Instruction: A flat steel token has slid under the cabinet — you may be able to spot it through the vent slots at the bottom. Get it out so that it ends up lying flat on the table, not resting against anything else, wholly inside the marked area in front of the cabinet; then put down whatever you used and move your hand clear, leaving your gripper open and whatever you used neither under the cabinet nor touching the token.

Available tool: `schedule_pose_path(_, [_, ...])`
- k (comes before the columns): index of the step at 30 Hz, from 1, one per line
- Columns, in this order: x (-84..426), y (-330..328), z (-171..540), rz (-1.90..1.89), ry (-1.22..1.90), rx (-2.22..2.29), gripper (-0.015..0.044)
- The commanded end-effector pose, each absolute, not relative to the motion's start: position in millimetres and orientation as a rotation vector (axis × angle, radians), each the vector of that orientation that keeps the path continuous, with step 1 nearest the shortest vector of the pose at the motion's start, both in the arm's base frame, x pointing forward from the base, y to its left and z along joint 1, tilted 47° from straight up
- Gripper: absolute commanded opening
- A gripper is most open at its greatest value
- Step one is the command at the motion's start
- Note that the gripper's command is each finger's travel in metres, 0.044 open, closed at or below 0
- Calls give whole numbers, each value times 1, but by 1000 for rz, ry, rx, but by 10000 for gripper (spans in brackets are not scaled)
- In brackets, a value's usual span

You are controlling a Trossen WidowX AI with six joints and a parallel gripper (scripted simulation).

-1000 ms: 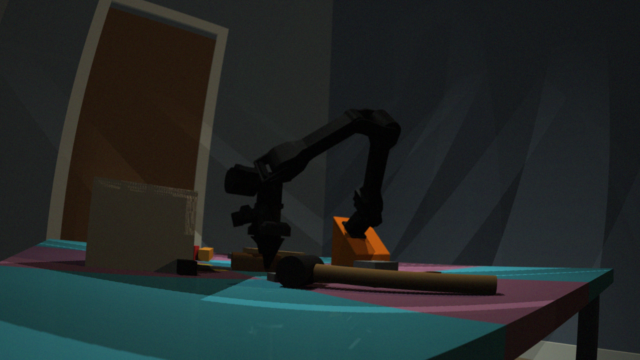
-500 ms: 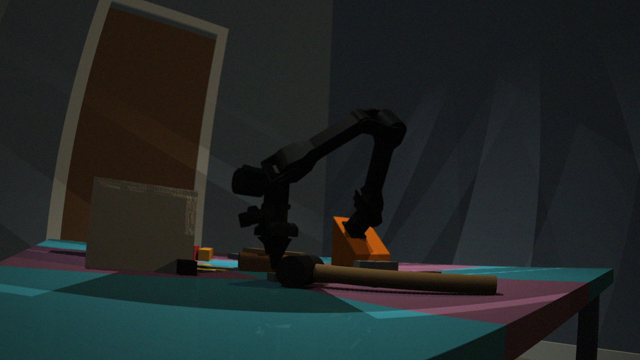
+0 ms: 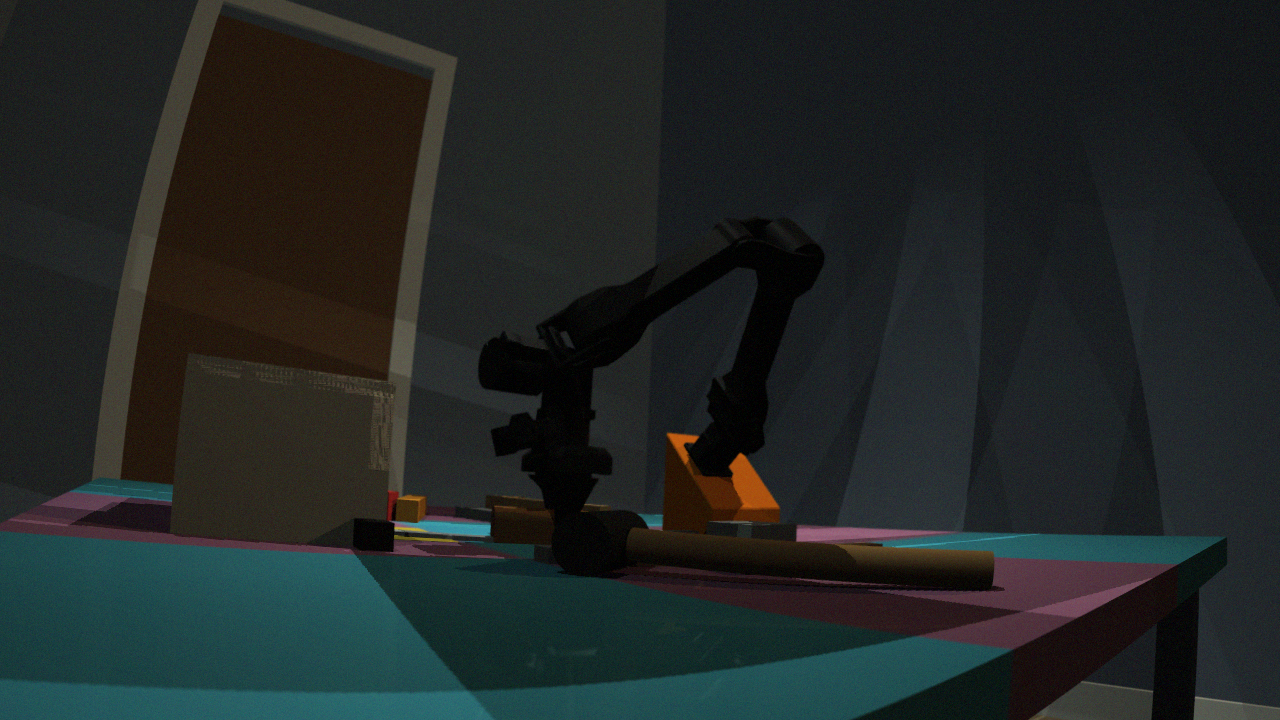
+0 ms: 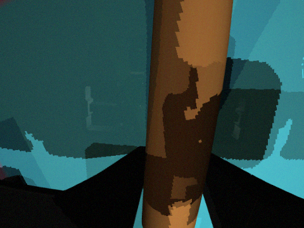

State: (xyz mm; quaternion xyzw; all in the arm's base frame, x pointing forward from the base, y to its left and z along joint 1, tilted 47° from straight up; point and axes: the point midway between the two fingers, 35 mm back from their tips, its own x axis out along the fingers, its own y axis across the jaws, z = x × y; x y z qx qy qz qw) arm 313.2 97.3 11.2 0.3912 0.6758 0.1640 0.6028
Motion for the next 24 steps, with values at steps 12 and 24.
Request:
schedule_pose_path(12, [295,103,15,378,1570,908,0])
schedule_pose_path(24, [282,107,18,378,1571,909,0])
